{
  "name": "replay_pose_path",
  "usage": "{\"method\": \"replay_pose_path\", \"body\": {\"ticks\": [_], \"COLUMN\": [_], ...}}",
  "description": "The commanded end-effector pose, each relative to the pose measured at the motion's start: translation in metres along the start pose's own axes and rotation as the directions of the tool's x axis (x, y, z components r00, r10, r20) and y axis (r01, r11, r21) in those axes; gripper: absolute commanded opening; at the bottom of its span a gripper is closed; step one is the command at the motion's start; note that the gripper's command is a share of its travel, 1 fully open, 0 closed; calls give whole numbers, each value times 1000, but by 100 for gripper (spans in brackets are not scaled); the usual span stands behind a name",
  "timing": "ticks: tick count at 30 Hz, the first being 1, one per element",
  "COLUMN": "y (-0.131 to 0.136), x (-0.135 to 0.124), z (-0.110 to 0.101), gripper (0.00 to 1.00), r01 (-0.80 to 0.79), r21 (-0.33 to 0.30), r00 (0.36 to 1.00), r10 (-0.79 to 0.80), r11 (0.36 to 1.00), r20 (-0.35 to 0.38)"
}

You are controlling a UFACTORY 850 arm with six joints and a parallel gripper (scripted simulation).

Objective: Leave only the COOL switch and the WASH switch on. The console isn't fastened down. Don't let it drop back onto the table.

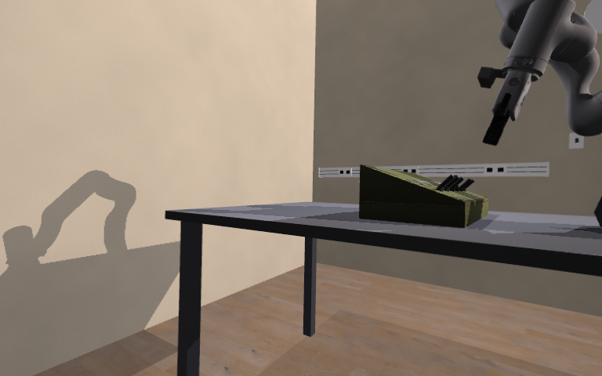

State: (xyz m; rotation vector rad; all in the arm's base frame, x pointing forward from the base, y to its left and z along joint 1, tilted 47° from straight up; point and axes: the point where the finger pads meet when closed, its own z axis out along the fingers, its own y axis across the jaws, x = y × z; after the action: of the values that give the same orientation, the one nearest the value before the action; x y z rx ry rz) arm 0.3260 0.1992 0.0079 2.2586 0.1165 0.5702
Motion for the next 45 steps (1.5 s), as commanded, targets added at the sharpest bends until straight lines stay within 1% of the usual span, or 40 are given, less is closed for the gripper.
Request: {"method": "replay_pose_path", "body": {"ticks": [1, 20, 32, 38, 45], "y": [-1, -1, -1, -1, -1], "x": [1, 1, 1, 1, 1], "z": [-1, 0, 12, 27, 50], "gripper": [0, 0, 0, 0, 0], "r01": [-1, -1, -1, -1, -1], "r21": [1, 1, 1, 1, 1], "r00": [1000, 1000, 1000, 1000, 1000], "r10": [1, 1, 1, 1, 1], "r11": [1000, 1000, 1000, 1000, 1000], "r20": [-1, -1, -1, -1, -1]}}
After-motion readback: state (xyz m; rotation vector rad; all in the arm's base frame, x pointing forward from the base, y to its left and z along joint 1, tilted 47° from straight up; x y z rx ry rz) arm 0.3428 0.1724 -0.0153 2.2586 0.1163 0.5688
